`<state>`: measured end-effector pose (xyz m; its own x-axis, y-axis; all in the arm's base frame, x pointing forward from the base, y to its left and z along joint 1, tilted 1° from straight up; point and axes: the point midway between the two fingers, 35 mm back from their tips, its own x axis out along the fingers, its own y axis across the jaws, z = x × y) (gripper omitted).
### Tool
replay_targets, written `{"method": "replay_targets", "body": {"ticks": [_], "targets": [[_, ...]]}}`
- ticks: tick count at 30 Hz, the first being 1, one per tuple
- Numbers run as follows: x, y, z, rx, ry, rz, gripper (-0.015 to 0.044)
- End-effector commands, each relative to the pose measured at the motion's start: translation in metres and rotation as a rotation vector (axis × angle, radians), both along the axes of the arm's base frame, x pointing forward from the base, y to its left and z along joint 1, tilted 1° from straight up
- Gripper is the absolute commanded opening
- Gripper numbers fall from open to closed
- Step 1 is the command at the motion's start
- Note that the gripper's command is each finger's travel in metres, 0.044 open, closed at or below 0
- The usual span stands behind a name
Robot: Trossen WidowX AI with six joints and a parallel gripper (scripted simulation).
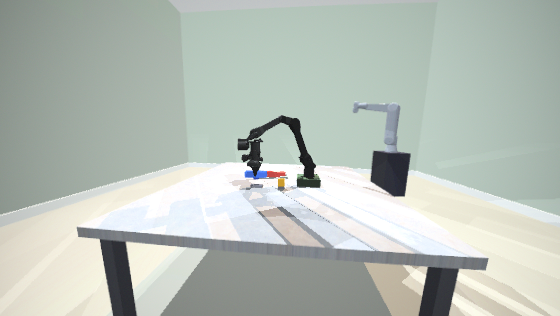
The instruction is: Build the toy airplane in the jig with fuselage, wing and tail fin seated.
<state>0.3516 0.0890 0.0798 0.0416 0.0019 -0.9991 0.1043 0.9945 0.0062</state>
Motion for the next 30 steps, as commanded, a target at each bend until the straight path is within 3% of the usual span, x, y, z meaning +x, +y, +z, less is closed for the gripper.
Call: {"method": "replay_targets", "body": {"ticks": [1, 18, 30], "targets": [[0.0, 0.0, 0.019, 0.0, -0.014, -0.005, 0.0], [-0.008, -0.001, 0.072, 0.003, -0.018, -0.004, 0.0], [-0.009, -0.023, 0.072, 0.013, -0.017, -0.128, 0.0]]}}
